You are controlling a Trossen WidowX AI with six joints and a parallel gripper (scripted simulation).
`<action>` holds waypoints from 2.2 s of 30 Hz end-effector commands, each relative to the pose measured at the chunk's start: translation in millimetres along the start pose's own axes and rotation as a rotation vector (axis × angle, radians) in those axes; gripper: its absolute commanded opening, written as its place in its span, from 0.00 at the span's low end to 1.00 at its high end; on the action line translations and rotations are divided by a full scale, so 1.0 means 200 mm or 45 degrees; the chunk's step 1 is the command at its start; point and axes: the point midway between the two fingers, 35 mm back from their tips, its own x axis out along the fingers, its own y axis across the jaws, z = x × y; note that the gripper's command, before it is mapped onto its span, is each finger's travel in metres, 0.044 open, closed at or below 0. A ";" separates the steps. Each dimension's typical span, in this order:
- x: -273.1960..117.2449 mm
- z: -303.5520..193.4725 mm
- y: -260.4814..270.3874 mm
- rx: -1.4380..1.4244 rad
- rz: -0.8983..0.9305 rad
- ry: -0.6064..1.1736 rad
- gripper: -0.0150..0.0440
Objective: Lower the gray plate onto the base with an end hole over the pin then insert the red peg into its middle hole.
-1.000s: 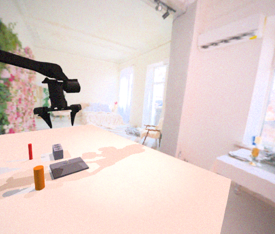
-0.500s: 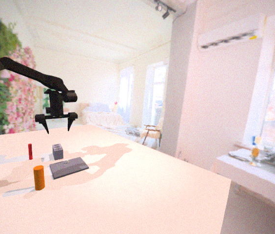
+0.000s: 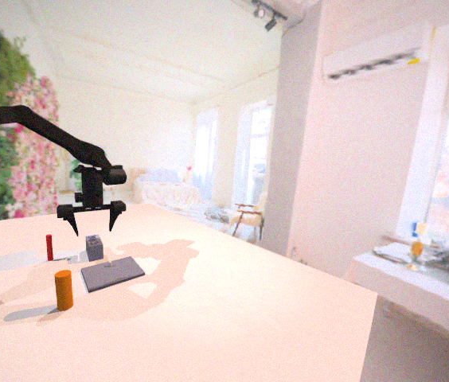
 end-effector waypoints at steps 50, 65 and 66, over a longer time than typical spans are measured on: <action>0.32 0.01 0.02 -0.007 0.016 -0.002 0.56; 0.26 0.01 0.00 -0.007 0.016 -0.002 0.25; 0.24 0.01 0.00 -0.007 0.016 -0.002 0.25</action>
